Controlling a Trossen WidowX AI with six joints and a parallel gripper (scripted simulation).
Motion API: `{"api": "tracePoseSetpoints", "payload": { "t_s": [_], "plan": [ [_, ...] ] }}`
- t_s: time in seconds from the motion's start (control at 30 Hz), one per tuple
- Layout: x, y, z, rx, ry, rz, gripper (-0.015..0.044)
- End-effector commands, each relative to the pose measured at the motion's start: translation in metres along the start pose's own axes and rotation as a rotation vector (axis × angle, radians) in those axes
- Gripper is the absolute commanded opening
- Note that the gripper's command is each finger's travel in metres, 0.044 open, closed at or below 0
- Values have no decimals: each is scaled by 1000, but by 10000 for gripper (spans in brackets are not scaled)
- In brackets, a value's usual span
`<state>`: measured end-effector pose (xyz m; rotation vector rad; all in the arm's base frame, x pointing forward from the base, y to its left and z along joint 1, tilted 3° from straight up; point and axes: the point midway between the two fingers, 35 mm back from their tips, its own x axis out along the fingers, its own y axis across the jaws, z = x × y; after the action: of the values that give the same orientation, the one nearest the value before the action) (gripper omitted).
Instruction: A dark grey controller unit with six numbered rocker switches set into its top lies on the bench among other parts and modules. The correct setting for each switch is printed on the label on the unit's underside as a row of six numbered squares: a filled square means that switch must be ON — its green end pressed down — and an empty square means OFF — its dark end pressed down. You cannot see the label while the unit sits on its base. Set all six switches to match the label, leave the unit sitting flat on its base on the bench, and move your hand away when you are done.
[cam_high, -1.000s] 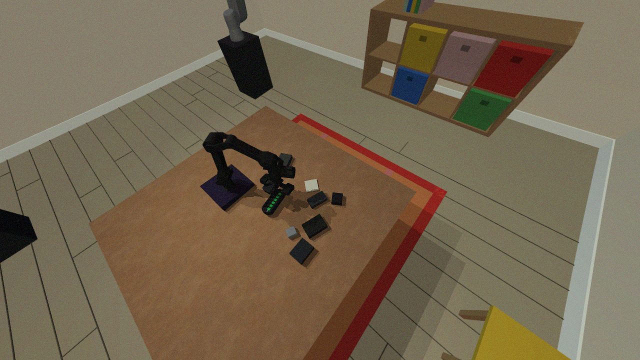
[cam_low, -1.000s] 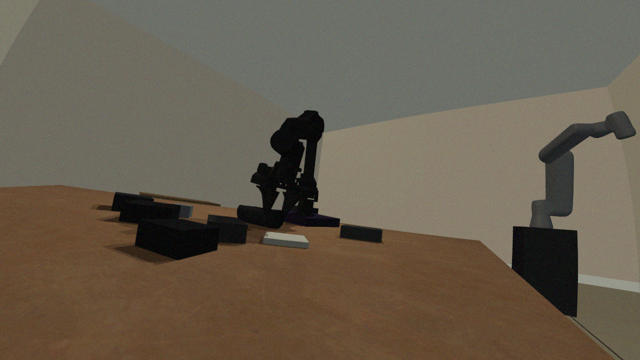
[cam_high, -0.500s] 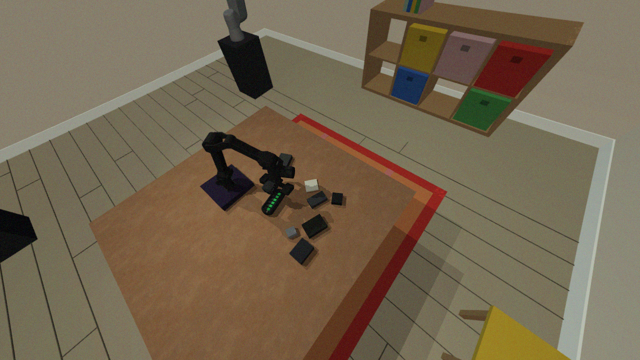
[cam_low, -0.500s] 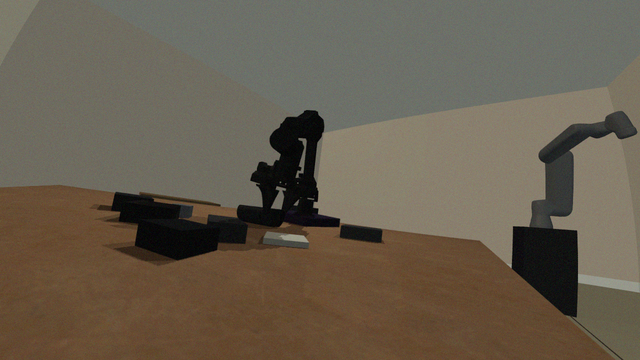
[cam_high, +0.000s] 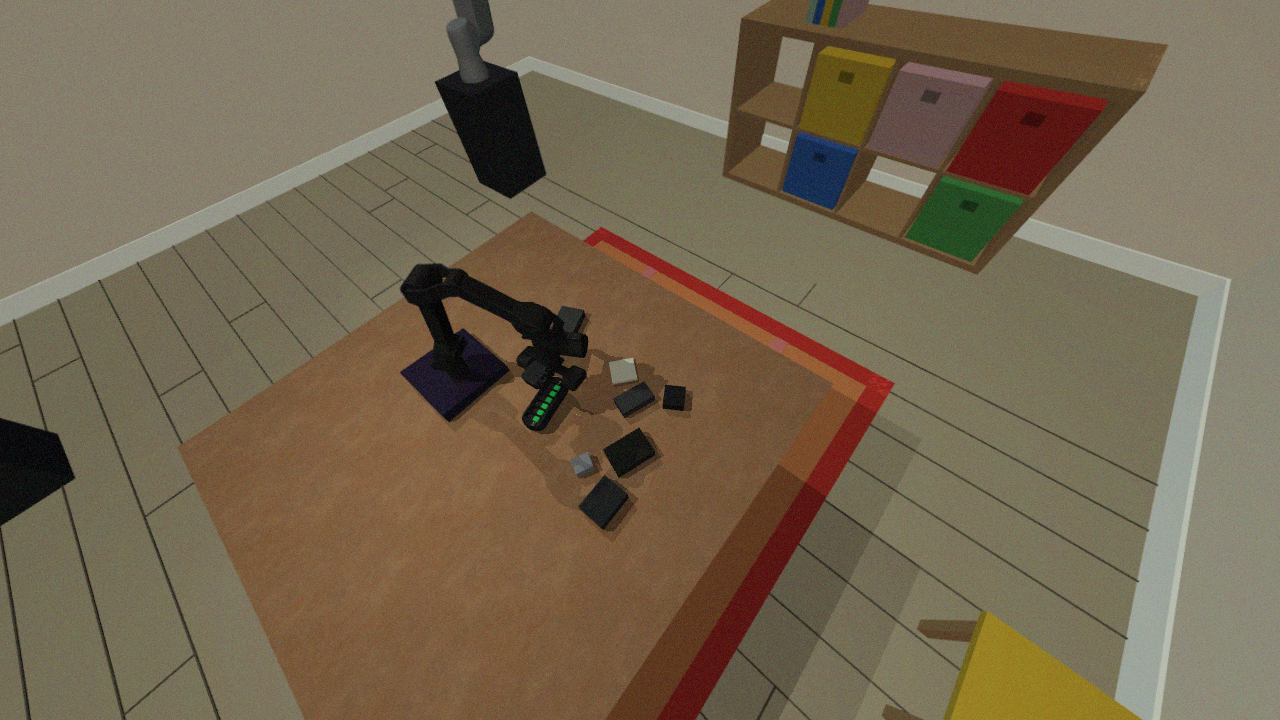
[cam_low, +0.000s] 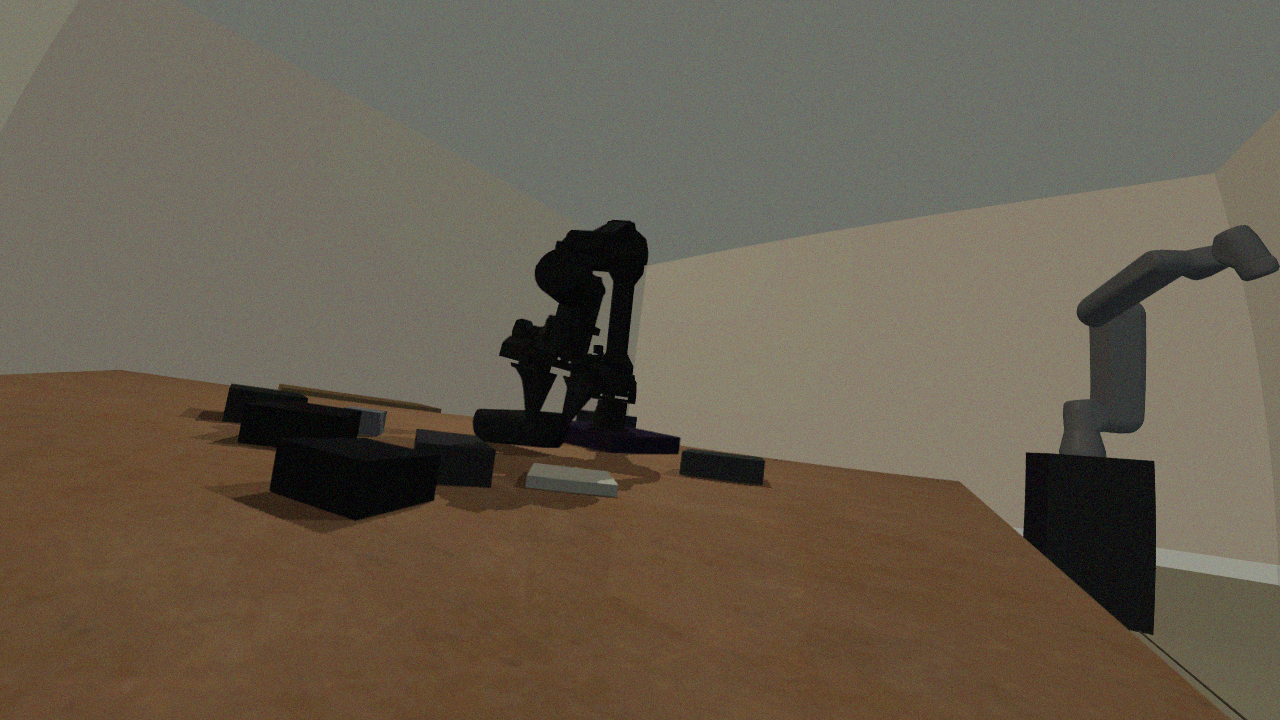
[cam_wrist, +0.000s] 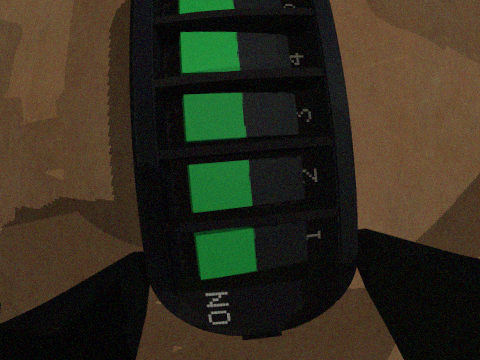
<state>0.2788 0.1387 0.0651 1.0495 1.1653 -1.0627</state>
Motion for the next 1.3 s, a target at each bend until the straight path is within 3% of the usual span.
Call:
{"api": "tracePoseSetpoints", "payload": {
  "t_s": [0.0, 1.27],
  "plan": [
    [-4, 1, 3, 3, 3, 5, 336],
    [-22, 1, 20, 2, 61, 5, 337]
  ]
}}
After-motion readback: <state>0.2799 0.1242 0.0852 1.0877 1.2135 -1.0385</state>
